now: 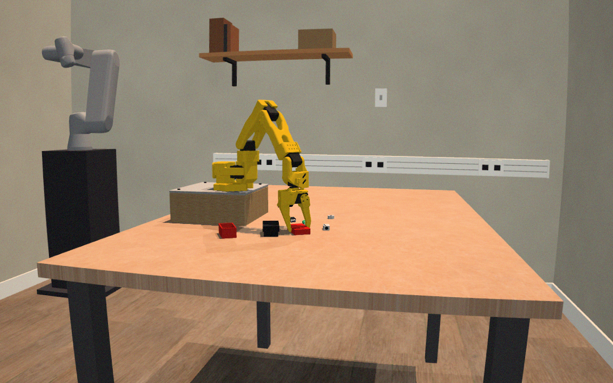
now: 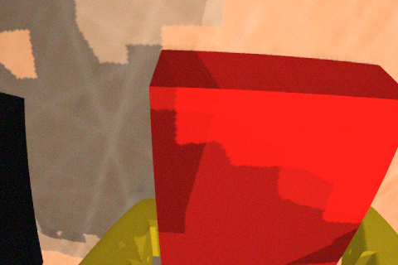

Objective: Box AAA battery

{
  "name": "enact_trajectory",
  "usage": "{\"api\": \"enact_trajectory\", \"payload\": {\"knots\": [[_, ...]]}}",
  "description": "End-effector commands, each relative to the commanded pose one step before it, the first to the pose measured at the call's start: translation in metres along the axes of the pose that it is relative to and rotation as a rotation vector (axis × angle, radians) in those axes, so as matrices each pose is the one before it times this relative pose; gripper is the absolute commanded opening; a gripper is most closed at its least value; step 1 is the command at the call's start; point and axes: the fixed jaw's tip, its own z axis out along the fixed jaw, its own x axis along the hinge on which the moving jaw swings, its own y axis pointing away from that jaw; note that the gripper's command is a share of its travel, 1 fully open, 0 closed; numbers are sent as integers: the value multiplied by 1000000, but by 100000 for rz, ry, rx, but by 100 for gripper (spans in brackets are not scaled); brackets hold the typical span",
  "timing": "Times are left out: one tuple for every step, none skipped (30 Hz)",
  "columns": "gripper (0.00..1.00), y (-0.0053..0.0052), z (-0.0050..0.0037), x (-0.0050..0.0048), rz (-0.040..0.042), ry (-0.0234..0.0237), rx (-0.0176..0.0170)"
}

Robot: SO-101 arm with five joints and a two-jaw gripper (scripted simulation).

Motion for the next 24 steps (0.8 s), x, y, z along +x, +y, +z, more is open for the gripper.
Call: {"api": "enact_trajectory", "payload": {"knots": [[21, 177, 4096, -4547, 59, -2166, -1034], [21, 0, 0, 0, 0, 0, 0], [21, 0, 0, 0, 0, 0, 0], [21, 0, 0, 0, 0, 0, 0], [21, 0, 0, 0, 0, 0, 0], [21, 0, 0, 0, 0, 0, 0], [21, 0, 0, 0, 0, 0, 0], [21, 0, 0, 0, 0, 0, 0], [21, 0, 0, 0, 0, 0, 0], [21, 0, 0, 0, 0, 0, 0], [21, 0, 0, 0, 0, 0, 0], [21, 0, 0, 0, 0, 0, 0], [21, 2, -3, 2, 0, 1, -1], [21, 0, 0, 0, 0, 0, 0], [21, 0, 0, 0, 0, 0, 0], [21, 0, 0, 0, 0, 0, 0], [21, 0, 0, 0, 0, 0, 0], [21, 0, 0, 0, 0, 0, 0], [21, 0, 0, 0, 0, 0, 0], [22, 0, 0, 0, 0, 0, 0], [22, 0, 0, 0, 0, 0, 0], [22, 0, 0, 0, 0, 0, 0], [22, 0, 0, 0, 0, 0, 0], [22, 0, 0, 0, 0, 0, 0]]}}
